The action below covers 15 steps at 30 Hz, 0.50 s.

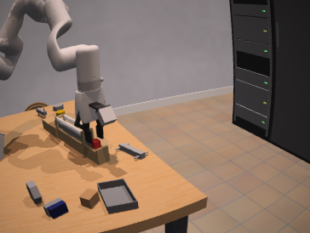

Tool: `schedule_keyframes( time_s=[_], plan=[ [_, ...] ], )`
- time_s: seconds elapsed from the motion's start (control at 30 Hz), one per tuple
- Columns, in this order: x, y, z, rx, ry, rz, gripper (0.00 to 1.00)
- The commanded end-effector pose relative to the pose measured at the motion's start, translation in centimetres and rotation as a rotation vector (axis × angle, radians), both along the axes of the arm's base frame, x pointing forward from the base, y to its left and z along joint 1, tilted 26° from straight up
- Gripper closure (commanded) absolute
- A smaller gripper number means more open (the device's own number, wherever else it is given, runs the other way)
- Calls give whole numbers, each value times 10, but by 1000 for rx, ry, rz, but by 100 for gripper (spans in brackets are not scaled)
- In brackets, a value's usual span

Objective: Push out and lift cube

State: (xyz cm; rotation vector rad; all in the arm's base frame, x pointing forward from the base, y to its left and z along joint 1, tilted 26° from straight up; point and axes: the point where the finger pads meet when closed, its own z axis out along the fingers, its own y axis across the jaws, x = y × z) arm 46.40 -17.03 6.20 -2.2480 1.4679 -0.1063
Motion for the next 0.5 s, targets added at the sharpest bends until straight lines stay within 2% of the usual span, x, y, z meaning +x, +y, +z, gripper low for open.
schedule_keyframes(
  time_s=[0.0,0.2,0.47],
  plan=[
    [4,3,-9,-1,-3,-1,57],
    [7,6,-18,-1,-3,-1,57],
    [8,6,-19,-1,-3,-1,57]
  ],
)
